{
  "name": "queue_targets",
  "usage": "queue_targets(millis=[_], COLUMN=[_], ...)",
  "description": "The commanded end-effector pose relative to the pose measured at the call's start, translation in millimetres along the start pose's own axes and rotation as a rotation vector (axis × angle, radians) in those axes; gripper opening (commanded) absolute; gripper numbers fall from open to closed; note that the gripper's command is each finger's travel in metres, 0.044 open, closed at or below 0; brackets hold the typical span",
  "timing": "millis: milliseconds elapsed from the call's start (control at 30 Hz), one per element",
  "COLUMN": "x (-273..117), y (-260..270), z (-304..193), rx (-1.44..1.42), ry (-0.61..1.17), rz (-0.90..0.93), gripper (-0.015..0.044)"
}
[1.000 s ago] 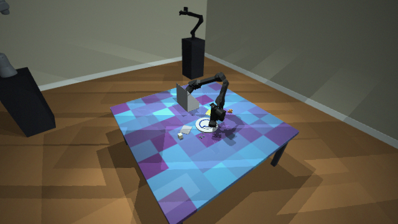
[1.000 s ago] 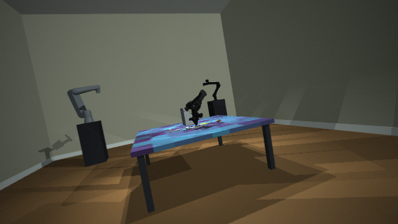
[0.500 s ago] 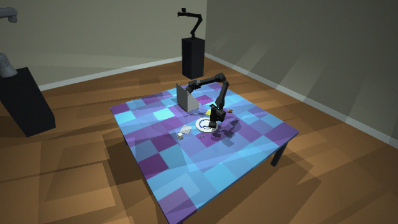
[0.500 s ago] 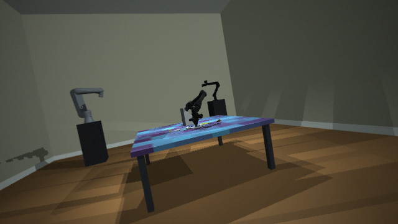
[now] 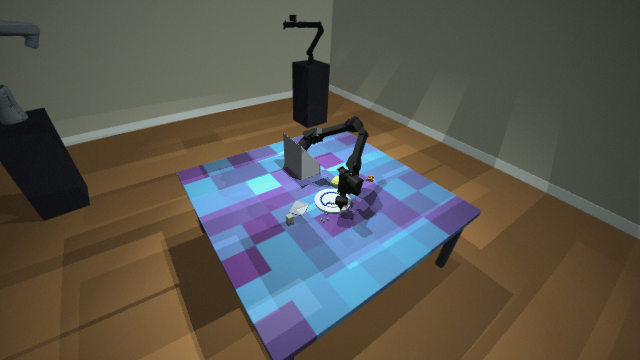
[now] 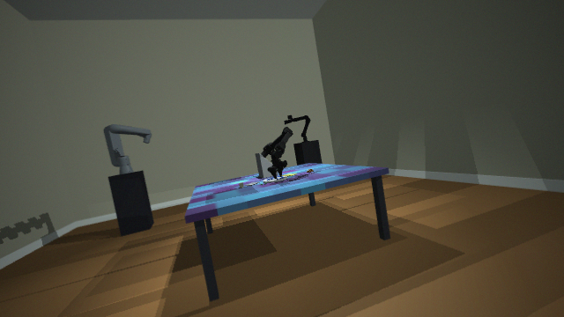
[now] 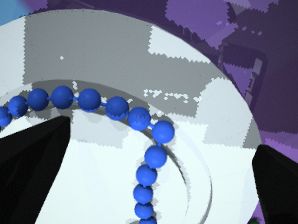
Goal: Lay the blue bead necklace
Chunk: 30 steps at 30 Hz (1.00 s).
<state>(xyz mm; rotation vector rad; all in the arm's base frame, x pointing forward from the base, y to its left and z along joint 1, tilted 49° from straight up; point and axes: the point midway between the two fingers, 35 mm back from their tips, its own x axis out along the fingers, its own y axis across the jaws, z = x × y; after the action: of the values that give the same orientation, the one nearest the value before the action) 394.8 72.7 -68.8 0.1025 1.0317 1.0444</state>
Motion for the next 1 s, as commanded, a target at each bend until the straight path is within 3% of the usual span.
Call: queue_targets(millis=[0, 567, 767, 967], x=[-2.3, -2.3, -32.6, -33.9], y=[0.7, 0.7, 2.0, 2.1], z=[0.2, 0.2, -9.6, -10.1], rx=[-0.004, -0.004, 0.183, 0.192], ry=[0.000, 0.000, 0.001, 0.001], rz=[0.006, 0.006, 0.004, 0.004], gripper=[0.0440, 0.0440, 0.0282, 0.0125])
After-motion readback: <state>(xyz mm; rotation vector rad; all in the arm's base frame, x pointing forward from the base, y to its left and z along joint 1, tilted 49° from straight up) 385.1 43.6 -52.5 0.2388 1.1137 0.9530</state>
